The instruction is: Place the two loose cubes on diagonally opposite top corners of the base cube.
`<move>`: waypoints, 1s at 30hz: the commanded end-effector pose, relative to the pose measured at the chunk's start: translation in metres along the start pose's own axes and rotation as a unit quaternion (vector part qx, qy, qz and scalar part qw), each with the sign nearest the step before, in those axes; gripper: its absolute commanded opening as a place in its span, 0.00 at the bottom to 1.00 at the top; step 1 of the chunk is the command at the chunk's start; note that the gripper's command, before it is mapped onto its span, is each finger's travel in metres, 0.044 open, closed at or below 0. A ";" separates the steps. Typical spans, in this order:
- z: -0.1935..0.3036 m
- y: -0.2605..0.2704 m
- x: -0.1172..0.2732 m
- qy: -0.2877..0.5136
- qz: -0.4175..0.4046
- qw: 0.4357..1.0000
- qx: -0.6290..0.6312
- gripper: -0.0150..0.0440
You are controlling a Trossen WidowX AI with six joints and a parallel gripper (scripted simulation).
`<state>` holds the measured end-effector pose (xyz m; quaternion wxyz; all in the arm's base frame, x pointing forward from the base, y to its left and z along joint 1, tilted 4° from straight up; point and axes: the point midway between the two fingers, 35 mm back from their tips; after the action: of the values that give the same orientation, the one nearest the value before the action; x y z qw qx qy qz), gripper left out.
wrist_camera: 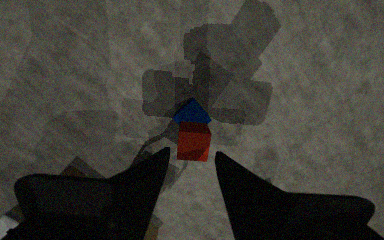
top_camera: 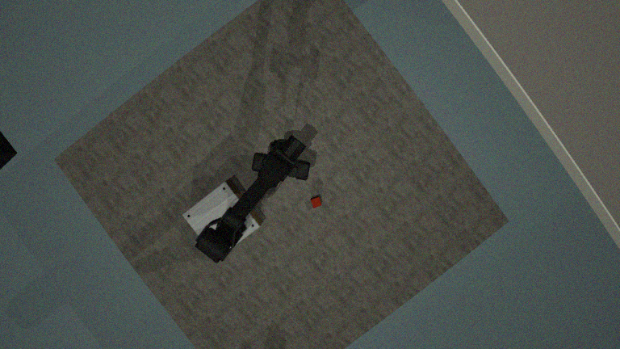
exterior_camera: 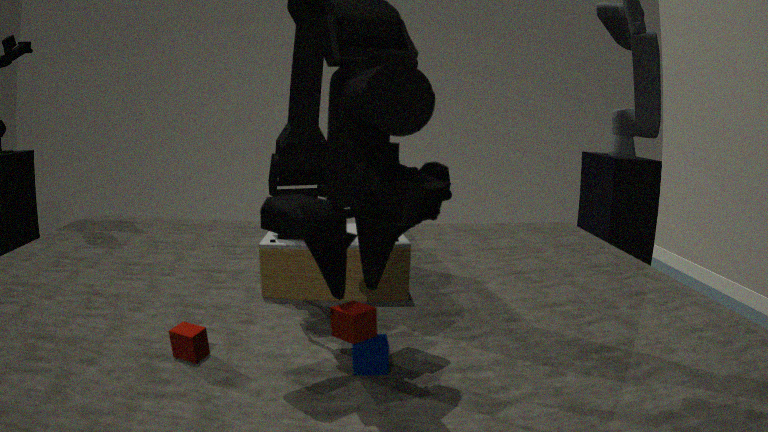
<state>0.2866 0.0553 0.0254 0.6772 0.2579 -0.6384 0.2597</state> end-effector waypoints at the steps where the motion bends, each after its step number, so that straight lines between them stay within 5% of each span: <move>1: -0.002 -0.001 0.004 -0.002 0.001 1.000 0.000 0.60; 6: 0.005 -0.011 0.004 0.000 0.000 1.000 0.018 0.70; 30: 0.128 -0.136 0.044 0.004 0.002 0.966 0.259 0.70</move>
<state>0.2907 -0.1165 0.0686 0.5994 0.4079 -0.5589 0.4025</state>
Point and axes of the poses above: the point midway between the two fingers, 35 mm back from their tips, its own x axis back along the fingers, its own y axis across the jaws, z = x × y, and after that the axes turned 4 degrees about x, right-handed
